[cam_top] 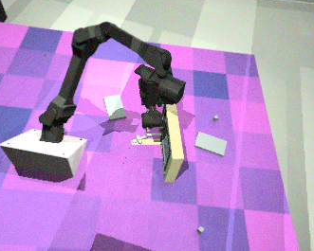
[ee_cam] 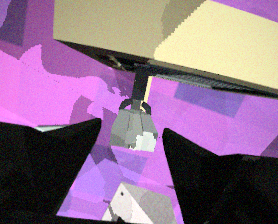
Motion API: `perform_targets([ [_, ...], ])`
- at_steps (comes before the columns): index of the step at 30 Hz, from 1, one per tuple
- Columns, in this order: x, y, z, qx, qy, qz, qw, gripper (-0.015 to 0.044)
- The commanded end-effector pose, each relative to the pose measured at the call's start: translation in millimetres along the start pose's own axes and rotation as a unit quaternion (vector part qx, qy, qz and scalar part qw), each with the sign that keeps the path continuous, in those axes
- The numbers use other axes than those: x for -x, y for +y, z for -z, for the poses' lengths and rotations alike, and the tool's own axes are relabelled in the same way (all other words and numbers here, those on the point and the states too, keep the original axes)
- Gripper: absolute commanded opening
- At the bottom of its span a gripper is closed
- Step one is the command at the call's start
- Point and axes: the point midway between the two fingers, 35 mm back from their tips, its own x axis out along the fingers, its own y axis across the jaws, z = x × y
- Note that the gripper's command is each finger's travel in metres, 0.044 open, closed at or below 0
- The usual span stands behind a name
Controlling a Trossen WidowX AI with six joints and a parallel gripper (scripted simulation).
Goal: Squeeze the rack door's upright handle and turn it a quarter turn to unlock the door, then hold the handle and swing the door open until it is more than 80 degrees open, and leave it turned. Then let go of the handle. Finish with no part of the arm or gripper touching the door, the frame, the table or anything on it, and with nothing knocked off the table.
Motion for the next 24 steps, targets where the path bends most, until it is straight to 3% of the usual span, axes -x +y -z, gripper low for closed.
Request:
perform_targets([
  [1,-6.2,-1.6,0.6,-0.006,0.009,0.001,1.0,0.0294],
  [15,-25.3,-0.8,1.3,-0.014,0.036,0.002,0.999,0.0294],
  [21,-25.3,-0.8,1.3,-0.014,0.036,0.002,0.999,0.0136],
  [24,-25.3,-0.8,1.3,-0.014,0.036,0.002,0.999,0.0116],
])
